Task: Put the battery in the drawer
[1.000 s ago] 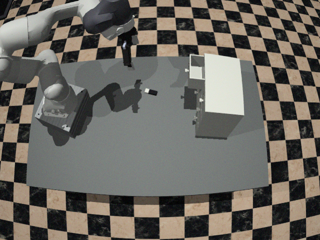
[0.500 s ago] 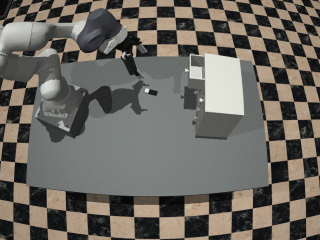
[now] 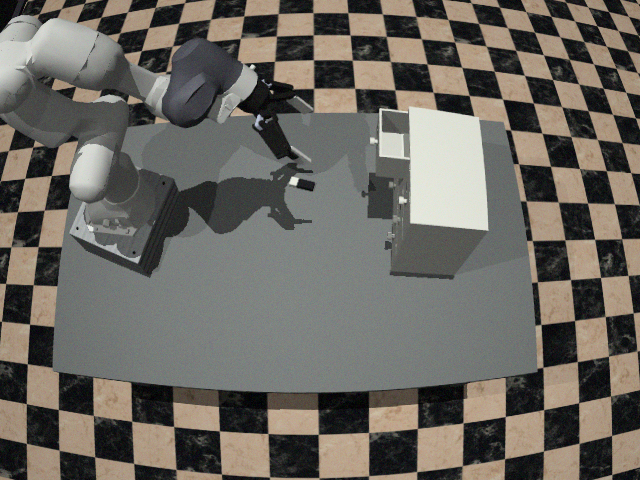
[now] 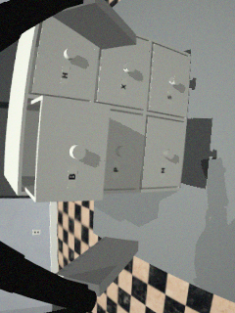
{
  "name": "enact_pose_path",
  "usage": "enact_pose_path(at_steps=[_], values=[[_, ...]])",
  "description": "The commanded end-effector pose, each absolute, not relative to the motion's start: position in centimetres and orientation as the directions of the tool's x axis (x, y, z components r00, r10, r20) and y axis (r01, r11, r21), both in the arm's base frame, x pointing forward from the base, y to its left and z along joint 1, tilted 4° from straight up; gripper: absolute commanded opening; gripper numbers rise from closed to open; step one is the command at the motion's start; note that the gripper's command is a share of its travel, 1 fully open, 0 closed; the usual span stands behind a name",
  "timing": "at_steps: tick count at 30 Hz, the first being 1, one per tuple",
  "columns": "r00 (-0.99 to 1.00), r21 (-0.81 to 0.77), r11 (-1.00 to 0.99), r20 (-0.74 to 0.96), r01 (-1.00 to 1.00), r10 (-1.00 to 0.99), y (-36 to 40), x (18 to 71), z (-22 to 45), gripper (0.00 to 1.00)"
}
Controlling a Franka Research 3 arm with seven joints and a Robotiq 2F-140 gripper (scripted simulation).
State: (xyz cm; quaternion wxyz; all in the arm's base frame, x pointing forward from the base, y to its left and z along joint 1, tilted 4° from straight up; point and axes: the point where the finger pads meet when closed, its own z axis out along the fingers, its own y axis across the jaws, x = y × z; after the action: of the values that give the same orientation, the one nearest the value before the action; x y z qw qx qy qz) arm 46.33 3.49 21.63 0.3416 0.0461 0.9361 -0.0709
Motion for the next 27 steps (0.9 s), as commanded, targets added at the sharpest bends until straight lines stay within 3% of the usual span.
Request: enact_pose_path(at_steps=[1,10,11,27], values=[[-0.655,-0.016,0.981,-0.747,0.192,0.116,5.05,47.8,22.37,1.0],[-0.647,-0.016,0.981,-0.754,0.192,0.114,5.02,47.92,22.17,1.0],[-0.647,-0.016,0.981,-0.754,0.192,0.114,5.02,47.92,22.17,0.0],[-0.647,-0.016,0.981,-0.754,0.192,0.114,5.02,47.92,22.17,0.0]])
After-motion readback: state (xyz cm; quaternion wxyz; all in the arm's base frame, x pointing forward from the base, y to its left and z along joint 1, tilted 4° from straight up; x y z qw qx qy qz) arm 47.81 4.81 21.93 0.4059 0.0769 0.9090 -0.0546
